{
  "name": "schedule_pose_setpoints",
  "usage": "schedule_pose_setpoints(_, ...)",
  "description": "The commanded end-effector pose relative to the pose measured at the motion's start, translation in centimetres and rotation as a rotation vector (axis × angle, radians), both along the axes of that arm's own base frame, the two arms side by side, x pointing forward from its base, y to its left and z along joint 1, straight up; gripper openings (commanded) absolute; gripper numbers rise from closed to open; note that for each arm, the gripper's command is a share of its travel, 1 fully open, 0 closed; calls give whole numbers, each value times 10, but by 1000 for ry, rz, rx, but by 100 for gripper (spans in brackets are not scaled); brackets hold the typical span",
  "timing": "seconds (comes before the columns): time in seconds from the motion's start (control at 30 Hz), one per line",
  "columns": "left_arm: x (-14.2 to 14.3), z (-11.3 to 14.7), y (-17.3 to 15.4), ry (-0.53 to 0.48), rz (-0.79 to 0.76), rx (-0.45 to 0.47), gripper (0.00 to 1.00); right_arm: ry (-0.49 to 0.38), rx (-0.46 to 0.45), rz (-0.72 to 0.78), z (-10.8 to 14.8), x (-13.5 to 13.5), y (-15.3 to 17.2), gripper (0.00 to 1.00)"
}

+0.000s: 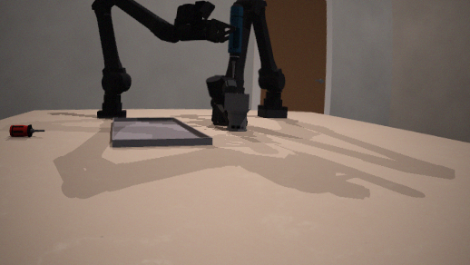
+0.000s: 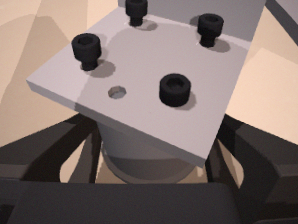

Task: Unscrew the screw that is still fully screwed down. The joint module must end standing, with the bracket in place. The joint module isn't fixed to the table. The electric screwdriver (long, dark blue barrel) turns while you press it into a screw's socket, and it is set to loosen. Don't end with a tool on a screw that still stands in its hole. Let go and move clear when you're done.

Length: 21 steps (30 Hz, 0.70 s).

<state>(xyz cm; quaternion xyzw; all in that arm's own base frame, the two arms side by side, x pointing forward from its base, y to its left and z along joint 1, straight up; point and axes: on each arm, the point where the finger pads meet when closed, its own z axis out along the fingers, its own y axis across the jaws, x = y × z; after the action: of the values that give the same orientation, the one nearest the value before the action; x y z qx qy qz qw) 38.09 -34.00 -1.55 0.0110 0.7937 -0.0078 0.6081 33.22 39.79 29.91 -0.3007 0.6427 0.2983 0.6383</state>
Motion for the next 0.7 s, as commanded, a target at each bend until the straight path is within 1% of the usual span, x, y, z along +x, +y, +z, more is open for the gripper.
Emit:
schedule_pose_setpoints(0.0, -7, -9, -2, 1, -13, 9, 59, -93, 128, -10, 76, 17, 10, 42)
schedule_pose_setpoints(0.67, -7, -9, -2, 1, -13, 9, 59, -96, 133, -10, 79, 17, 10, 42)
